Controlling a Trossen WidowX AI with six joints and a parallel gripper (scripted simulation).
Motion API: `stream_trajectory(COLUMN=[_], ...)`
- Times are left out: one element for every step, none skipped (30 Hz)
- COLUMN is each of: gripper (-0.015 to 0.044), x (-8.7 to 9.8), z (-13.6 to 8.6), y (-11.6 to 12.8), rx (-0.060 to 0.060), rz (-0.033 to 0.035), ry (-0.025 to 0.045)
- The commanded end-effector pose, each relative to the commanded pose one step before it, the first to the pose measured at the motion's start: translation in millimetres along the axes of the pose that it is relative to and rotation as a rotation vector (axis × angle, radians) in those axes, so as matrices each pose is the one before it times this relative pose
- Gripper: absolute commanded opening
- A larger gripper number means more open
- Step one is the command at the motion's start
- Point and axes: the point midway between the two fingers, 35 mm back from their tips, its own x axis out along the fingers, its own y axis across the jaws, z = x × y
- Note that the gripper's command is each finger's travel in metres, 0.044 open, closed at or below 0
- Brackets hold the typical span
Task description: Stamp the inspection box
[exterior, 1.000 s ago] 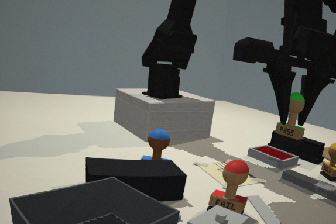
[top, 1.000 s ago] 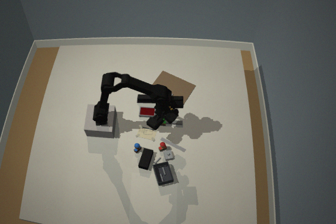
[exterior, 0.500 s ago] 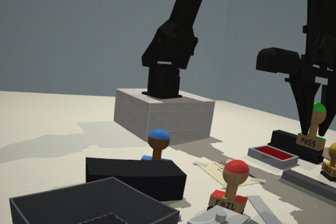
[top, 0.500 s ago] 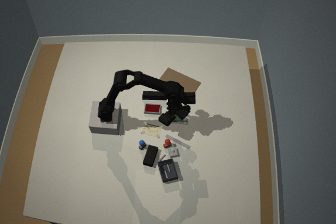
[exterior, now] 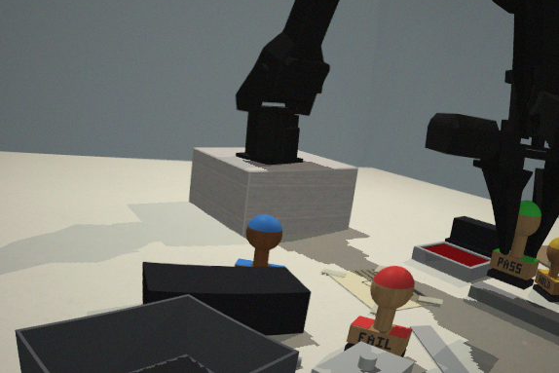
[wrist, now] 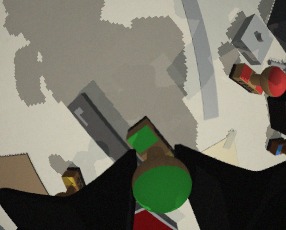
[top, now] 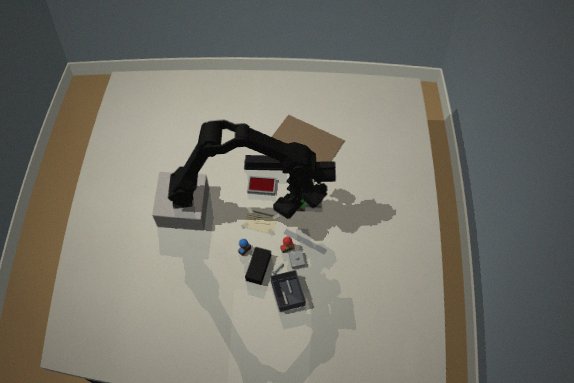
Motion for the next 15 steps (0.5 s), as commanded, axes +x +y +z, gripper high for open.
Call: stream_trajectory(gripper=[0.0,0.0,0.0,0.0,0.0,0.0,0.0,0.0,0.0,0.0,0.0,0.0,0.0,0.0,0.0], x=[8.25,1.64,1.64,1.64,1.63,1.63,1.63,1.63,1.62,1.62,1.62,1.62,1.62,1.62,1.61], z=[-1.17,-0.04,-0.05,-0.05,-0.06,-0.07,-0.07,-0.08,-0.09,-0.09,-0.1,-0.11,-0.11,-0.12,-0.13], y=[-1.45,-0.01,-0.02,-0.02,-0.03,-0.03,-0.04,-0.04,-0.05,-0.05,-0.06,-0.06,-0.07,-0.08,-0.08], rx=[0.0001,0.0,0.0,0.0,0.0,0.0,0.0,0.0,0.0,0.0,0.0,0.0,0.0,0.0,0.0], rz=[-0.00619,-0.00001,-0.00001,-0.00001,-0.00001,-0.00001,-0.00001,-0.00001,-0.00001,-0.00001,-0.00001,-0.00001,-0.00001,-0.00002,-0.00002], ry=[0.00312,0.0,0.0,0.0,0.0,0.0,0.00001,0.00001,0.00001,0.00001,0.00001,0.00001,0.00001,0.00001,0.00001])
